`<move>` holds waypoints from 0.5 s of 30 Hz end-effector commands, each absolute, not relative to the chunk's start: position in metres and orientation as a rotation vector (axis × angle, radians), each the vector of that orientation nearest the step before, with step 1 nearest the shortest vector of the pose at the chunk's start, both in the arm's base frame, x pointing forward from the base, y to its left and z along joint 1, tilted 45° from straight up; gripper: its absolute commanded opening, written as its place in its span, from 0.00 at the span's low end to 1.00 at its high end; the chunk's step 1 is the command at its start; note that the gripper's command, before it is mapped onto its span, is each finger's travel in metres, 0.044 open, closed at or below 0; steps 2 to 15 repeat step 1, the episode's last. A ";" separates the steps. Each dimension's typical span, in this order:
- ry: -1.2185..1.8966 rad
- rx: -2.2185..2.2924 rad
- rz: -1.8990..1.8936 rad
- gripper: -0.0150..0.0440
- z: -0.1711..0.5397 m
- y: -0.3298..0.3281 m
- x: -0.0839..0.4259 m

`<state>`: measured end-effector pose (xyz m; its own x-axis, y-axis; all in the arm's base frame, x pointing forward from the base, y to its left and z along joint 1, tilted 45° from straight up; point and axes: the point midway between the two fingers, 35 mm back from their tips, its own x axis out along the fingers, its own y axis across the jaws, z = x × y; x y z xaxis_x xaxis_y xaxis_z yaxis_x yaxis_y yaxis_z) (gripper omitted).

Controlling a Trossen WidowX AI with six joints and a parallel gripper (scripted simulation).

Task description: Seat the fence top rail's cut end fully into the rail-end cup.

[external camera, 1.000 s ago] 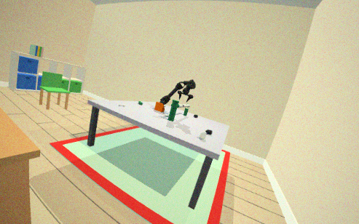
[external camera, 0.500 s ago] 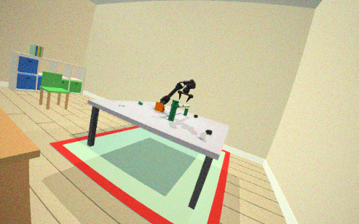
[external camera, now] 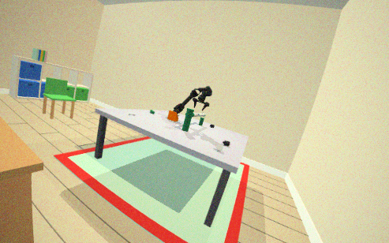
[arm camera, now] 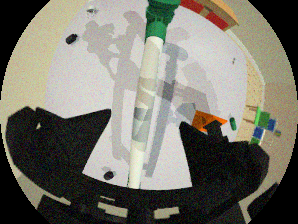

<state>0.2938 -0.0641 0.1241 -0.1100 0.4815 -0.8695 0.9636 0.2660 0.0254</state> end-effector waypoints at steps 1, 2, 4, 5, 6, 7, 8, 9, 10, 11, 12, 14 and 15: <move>1.723 1.326 -0.746 1.00 0.125 -0.065 0.294; 1.723 1.326 -0.746 1.00 0.125 -0.065 0.294; 1.723 1.326 -0.746 1.00 0.125 -0.065 0.294; 1.723 1.326 -0.746 1.00 0.125 -0.065 0.294; 1.723 1.326 -0.746 1.00 0.125 -0.065 0.294; 1.723 1.326 -0.746 1.00 0.125 -0.065 0.294; 1.723 1.326 -0.746 1.00 0.125 -0.065 0.294; 1.723 1.326 -0.746 1.00 0.125 -0.065 0.294; 1.723 1.326 -0.746 1.00 0.125 -0.065 0.294; 1.723 1.326 -0.746 1.00 0.125 -0.065 0.294; 1.723 1.326 -0.746 1.00 0.125 -0.065 0.294; 1.723 1.326 -0.746 1.00 0.125 -0.065 0.294; 1.723 1.326 -0.746 1.00 0.125 -0.065 0.294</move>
